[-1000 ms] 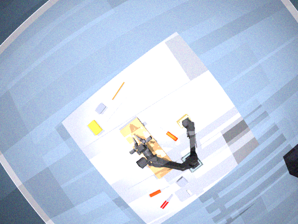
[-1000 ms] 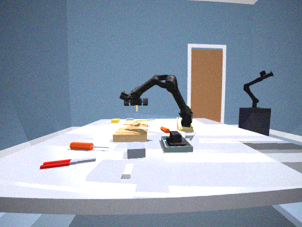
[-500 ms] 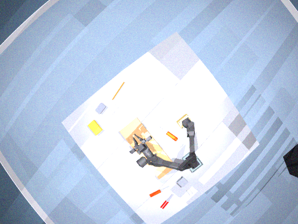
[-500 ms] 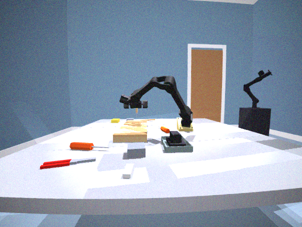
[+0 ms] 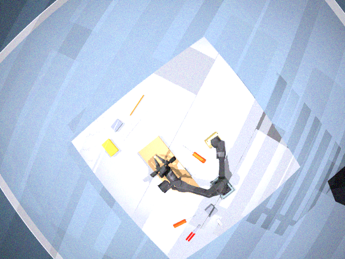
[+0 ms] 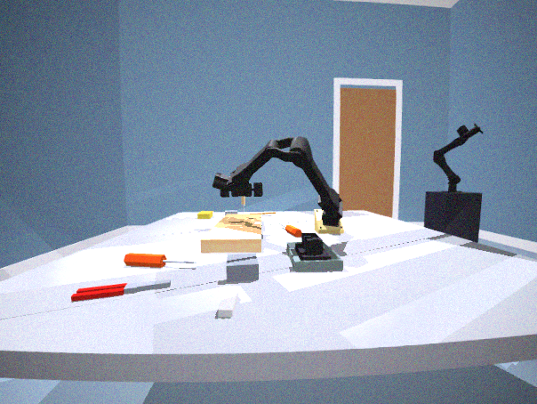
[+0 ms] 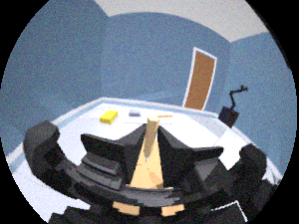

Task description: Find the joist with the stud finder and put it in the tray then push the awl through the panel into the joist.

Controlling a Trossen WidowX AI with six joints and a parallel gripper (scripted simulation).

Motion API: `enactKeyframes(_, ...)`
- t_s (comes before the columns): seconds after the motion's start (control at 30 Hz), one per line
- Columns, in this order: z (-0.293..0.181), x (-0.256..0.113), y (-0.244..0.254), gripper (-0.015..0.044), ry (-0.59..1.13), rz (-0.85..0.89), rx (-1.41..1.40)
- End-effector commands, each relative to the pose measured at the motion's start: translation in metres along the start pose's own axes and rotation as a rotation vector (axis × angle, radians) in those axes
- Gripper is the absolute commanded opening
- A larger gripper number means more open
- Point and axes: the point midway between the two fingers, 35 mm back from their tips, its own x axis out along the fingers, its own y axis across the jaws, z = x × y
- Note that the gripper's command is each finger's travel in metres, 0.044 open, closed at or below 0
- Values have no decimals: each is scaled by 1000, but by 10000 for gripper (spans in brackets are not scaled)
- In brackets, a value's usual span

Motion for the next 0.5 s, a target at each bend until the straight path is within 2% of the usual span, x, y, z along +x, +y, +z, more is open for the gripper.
enactKeyframes(0.0,-3,1,0,0,-9,-2,7)
enactKeyframes(0.47,-26,4,-1,0,-8,-2,7)
